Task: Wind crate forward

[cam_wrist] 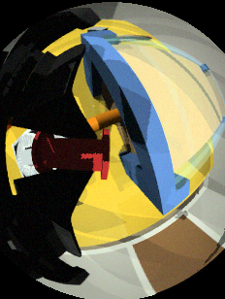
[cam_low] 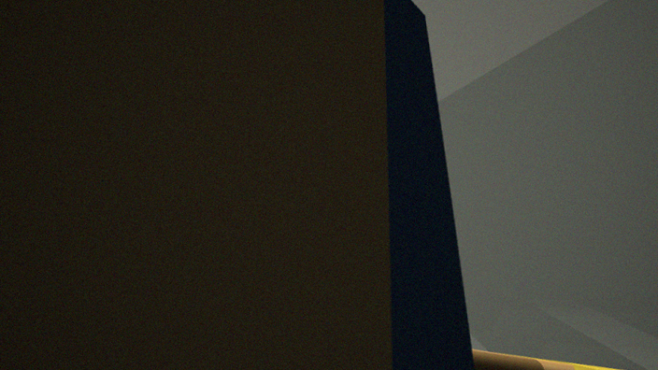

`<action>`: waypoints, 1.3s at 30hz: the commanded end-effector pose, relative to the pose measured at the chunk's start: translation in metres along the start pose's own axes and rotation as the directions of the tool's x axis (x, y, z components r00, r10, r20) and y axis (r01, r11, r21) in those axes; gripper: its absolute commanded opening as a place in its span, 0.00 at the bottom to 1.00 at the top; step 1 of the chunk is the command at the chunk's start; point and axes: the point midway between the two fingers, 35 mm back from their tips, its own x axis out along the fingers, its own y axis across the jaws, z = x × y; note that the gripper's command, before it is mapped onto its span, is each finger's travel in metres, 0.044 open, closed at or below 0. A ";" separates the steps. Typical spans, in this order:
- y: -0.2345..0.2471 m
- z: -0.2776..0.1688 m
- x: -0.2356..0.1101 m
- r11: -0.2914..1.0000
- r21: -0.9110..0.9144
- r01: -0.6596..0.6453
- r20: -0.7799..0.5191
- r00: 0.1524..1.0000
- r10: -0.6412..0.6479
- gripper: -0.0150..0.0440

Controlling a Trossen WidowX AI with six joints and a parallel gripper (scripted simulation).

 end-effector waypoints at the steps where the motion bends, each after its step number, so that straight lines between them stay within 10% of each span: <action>1: 0.001 0.000 0.000 1.000 0.000 -0.002 -0.002 1.000 0.002 0.48; 13: 0.001 0.000 0.000 1.000 0.000 -0.002 -0.002 1.000 0.002 1.00; 39: 0.007 0.015 -0.120 1.000 0.003 0.008 -0.008 1.000 -0.008 1.00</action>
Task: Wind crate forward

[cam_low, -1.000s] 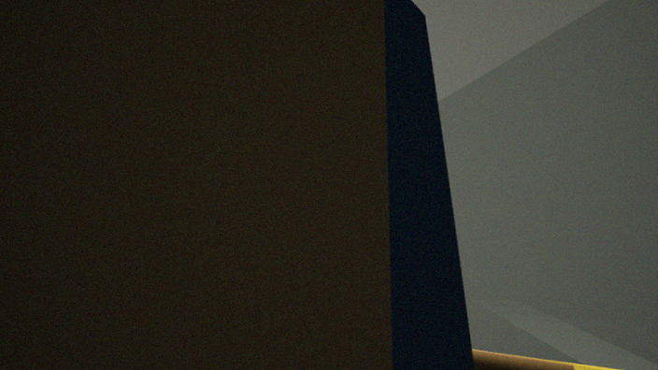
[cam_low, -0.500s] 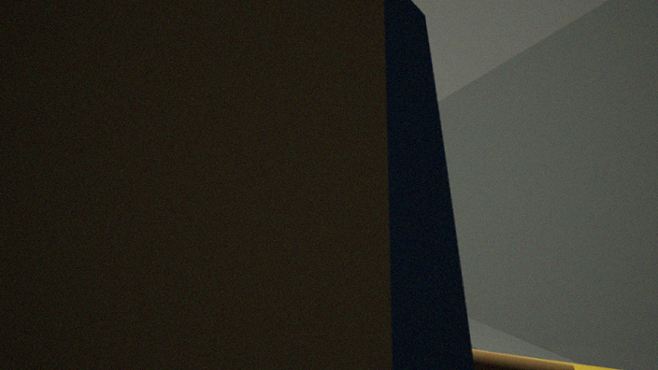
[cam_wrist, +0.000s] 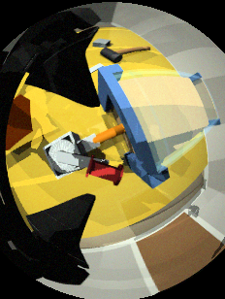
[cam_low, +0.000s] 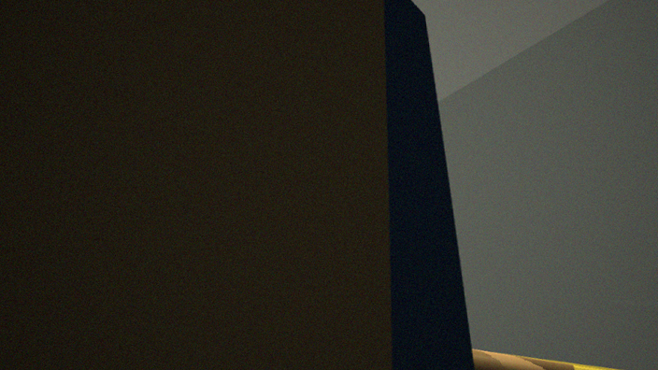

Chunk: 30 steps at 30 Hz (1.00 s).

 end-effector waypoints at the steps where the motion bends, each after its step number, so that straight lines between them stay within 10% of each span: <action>1: 0.004 0.001 -0.027 1.000 -0.016 0.015 0.021 1.000 -0.014 1.00; 13: -0.051 -0.097 -0.063 1.000 -0.003 -0.013 -0.409 0.912 0.011 1.00; 30: -0.051 -0.099 -0.064 1.000 -0.003 -0.017 -0.418 0.908 0.014 1.00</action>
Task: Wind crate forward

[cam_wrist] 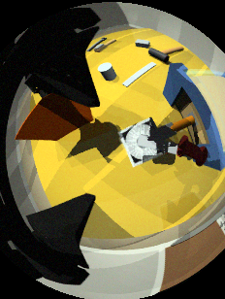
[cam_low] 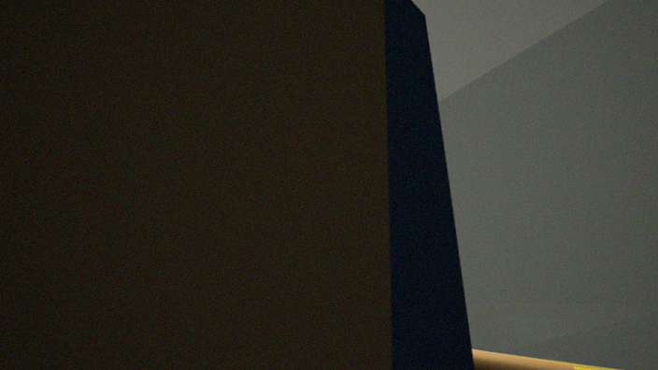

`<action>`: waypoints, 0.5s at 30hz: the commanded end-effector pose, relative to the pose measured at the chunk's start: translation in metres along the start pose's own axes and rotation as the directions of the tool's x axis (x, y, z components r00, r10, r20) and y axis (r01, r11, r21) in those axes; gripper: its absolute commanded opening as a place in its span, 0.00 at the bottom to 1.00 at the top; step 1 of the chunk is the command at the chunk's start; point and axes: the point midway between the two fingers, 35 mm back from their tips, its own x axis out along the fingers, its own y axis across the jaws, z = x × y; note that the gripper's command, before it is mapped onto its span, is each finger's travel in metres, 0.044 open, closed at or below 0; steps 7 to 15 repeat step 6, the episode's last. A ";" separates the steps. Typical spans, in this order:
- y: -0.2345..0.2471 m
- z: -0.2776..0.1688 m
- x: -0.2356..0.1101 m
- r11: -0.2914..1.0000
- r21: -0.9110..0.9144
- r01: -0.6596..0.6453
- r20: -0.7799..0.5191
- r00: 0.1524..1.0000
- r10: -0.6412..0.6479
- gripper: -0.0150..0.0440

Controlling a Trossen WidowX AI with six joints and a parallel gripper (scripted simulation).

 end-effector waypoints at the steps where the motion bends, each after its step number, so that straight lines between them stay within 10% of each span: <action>1: -0.001 0.000 0.000 1.000 -0.003 0.001 -0.004 1.000 -0.001 1.00; 15: -0.001 0.000 0.000 1.000 -0.003 0.001 -0.004 1.000 -0.001 1.00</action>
